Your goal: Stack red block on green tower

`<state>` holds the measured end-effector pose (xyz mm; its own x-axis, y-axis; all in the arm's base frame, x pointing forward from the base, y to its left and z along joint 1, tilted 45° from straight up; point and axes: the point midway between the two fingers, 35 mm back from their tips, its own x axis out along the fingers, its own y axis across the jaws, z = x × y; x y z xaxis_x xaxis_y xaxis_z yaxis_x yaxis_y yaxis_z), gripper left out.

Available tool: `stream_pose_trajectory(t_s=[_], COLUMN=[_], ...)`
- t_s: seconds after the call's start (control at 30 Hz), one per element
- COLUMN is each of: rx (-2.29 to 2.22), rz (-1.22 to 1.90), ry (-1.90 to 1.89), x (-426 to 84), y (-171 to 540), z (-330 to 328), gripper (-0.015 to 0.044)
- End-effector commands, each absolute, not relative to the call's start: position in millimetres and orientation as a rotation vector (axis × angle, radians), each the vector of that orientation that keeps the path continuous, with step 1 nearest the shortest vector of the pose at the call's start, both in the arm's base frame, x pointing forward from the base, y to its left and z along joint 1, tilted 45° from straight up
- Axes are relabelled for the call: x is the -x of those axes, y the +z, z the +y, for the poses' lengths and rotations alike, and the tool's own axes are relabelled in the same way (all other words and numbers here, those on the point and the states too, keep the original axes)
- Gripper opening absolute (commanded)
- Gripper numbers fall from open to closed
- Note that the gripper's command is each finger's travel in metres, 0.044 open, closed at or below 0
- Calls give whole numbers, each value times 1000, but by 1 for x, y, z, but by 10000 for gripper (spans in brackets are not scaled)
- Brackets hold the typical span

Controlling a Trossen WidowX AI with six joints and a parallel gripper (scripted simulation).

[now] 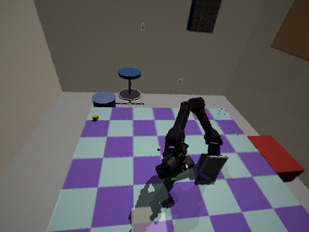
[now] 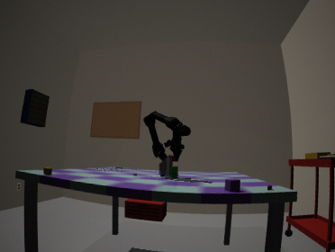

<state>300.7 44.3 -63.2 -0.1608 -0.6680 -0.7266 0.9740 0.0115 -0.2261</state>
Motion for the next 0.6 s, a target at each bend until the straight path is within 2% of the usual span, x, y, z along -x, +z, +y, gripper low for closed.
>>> stream_pose_trajectory(t_s=[0.0, 0.57], rx=[-482, -481], rz=[835, 834], ry=[-1546, -1546], x=[-299, -296], y=[-69, -87], z=[40, 24], gripper=[0, 0])
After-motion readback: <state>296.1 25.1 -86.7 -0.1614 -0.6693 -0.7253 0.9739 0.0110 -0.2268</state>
